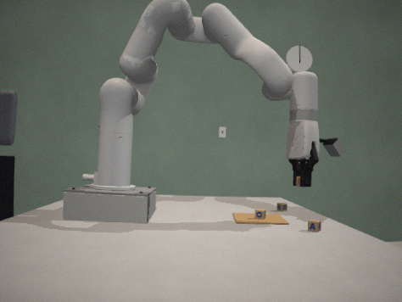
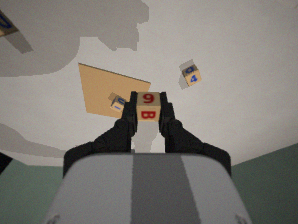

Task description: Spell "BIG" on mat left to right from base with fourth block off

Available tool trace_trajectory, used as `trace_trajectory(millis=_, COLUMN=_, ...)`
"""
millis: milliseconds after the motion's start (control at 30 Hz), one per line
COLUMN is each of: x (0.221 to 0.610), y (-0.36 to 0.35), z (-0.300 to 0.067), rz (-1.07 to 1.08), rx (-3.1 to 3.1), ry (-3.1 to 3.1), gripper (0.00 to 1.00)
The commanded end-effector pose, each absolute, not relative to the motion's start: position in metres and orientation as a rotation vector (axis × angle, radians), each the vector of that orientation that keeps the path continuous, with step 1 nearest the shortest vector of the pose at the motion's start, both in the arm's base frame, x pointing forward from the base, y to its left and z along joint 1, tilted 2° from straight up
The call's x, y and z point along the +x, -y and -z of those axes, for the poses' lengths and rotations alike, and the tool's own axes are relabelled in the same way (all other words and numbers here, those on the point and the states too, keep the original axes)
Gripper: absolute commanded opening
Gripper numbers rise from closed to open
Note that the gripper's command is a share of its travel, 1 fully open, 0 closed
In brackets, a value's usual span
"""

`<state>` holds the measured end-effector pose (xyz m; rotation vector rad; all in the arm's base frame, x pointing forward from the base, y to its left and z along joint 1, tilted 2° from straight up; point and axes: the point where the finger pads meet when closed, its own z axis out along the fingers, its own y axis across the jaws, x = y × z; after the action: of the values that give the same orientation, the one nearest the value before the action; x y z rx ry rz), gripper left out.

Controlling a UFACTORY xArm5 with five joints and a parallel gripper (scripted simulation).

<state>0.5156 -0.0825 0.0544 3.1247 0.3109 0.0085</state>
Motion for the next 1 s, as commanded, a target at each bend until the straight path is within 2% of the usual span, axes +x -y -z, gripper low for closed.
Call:
trace_trajectory(millis=0, x=0.509, y=0.070, z=-0.058, rz=-0.020, rx=3.093, ry=-0.527, gripper=0.21)
trace_trajectory(millis=967, x=0.455, y=0.010, z=-0.061, rz=-0.022, rx=2.687, ry=-1.610, gripper=0.21)
